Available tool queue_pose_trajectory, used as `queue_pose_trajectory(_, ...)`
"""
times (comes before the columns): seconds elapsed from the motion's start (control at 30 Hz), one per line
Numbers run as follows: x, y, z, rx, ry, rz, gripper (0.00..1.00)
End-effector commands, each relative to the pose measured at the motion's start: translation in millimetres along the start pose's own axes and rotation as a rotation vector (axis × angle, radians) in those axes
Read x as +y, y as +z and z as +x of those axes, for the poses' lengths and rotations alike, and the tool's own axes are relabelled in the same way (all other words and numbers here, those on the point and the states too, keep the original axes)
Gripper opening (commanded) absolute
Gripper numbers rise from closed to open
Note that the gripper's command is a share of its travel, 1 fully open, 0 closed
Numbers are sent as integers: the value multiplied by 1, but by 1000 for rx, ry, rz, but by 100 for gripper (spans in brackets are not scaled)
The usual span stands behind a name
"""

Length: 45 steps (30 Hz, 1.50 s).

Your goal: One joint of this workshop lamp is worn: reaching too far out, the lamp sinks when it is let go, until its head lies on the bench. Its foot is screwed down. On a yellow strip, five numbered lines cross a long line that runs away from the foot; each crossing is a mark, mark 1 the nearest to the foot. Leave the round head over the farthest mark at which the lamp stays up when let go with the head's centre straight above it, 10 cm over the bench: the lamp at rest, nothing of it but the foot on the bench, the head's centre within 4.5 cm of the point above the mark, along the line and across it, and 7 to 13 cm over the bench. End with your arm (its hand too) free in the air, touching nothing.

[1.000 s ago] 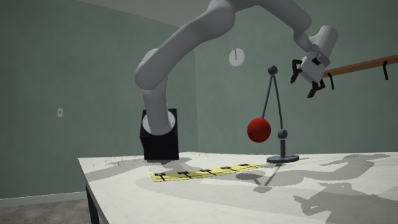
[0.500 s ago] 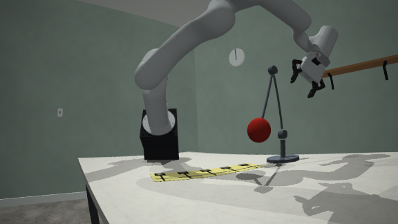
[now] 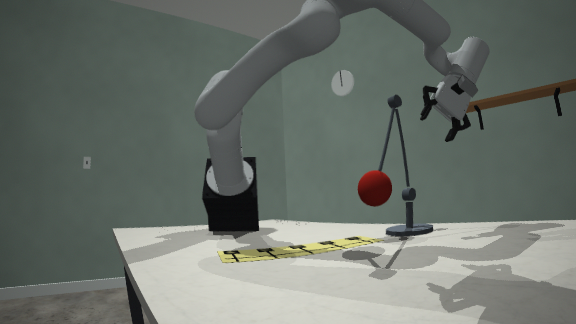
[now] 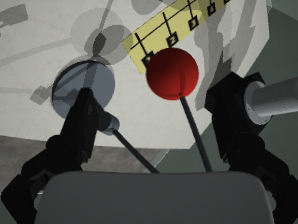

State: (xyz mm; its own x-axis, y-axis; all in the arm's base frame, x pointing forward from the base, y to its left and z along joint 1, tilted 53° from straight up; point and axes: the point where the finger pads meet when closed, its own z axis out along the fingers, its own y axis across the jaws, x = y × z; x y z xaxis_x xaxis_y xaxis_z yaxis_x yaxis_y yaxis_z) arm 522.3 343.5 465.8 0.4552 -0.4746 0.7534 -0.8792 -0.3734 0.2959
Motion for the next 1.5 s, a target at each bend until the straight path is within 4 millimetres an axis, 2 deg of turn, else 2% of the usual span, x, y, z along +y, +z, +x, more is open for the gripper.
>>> queue_pose_trajectory(0.0,0,-1,0,0,1,1,100)
queue_pose_trajectory(0.73,0,-1,0,0,1,1,100)
queue_pose_trajectory(1.23,35,19,-21,-209,144,213,100)
queue_pose_trajectory(1.47,42,24,-29,-261,180,257,100)
